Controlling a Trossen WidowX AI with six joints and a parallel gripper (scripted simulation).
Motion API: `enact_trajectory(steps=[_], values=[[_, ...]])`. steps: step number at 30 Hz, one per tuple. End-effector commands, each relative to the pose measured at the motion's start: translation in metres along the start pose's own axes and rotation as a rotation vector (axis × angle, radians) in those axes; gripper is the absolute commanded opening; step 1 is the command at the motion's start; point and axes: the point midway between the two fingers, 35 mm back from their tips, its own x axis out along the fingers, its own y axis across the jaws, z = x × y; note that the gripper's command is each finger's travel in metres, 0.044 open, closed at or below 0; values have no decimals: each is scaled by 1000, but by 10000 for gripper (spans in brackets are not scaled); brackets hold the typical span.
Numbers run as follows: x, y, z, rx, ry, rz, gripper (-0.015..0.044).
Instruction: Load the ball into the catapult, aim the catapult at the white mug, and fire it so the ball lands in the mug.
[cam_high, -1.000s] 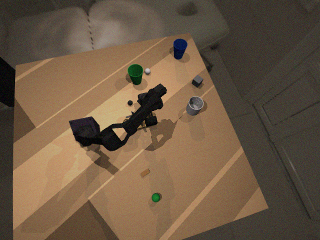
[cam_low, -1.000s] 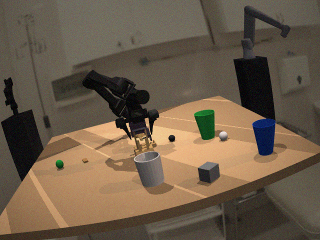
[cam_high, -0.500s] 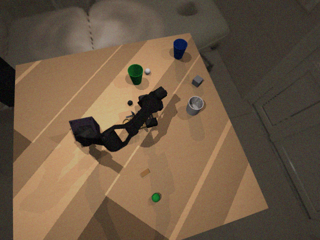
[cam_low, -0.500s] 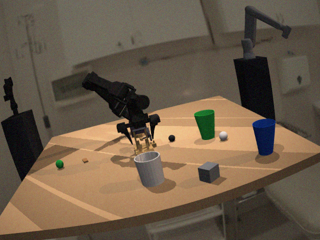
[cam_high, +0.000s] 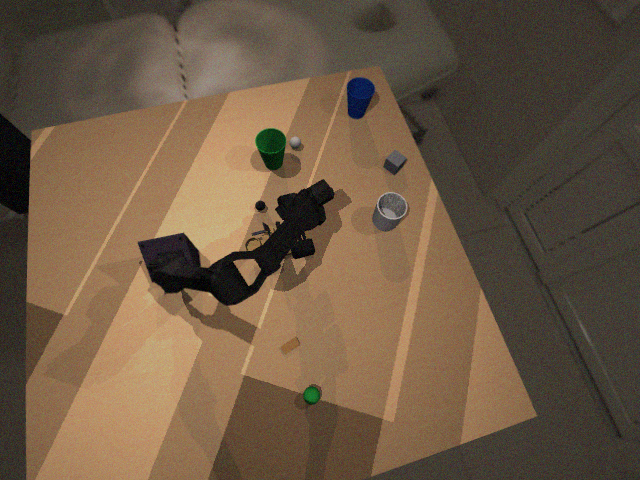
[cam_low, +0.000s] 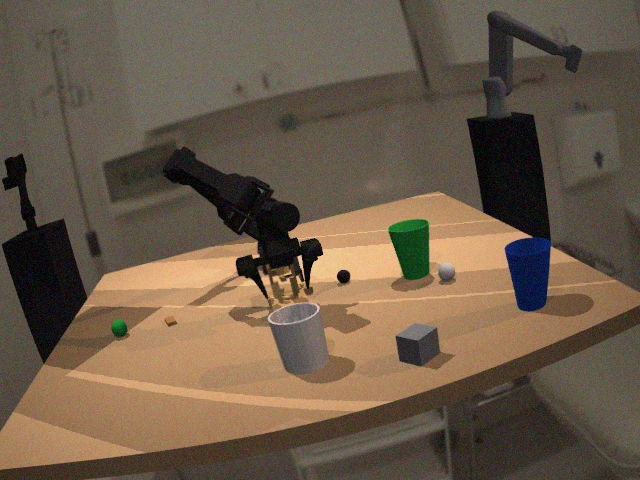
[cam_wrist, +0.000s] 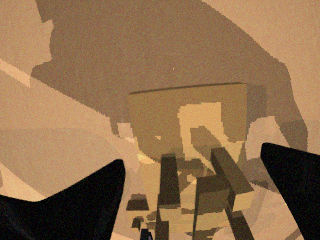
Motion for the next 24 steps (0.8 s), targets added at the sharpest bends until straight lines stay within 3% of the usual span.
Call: enact_trajectory(steps=[1, 2, 13, 19, 24], values=[[6, -1, -2, -8, 1, -7, 440], [6, -1, -2, -8, 1, -7, 440], [3, 0, 0, 0, 1, -1, 151], [3, 0, 0, 0, 1, -1, 111], [-44, 0, 0, -1, 2, 0, 0]])
